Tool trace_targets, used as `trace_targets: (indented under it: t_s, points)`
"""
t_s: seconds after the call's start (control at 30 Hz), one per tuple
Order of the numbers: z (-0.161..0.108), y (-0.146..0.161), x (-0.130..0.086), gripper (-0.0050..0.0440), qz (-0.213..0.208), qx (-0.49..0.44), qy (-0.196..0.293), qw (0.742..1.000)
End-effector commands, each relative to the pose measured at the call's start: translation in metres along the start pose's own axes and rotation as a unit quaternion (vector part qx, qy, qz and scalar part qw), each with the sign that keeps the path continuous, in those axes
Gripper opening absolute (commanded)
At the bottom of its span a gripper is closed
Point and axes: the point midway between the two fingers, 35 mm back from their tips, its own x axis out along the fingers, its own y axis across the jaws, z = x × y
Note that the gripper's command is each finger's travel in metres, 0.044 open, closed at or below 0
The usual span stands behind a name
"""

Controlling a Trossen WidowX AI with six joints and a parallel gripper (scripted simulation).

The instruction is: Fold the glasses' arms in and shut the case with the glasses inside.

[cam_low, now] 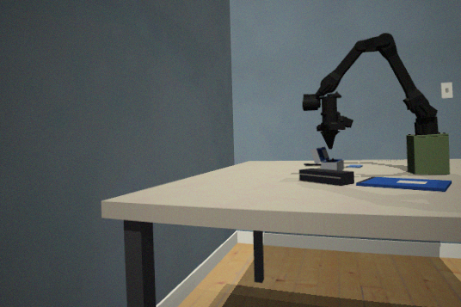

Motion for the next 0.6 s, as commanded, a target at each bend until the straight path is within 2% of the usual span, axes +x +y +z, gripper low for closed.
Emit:
trace_targets:
  t_s: [0.0,0.57]
  points:
    - [0.0038,0.0024,0.0092,0.0000,-0.004,0.003,-0.004,1.000]
    - [-0.0004,-0.0057,0.0101,0.0000,-0.004,0.003,-0.004,1.000]
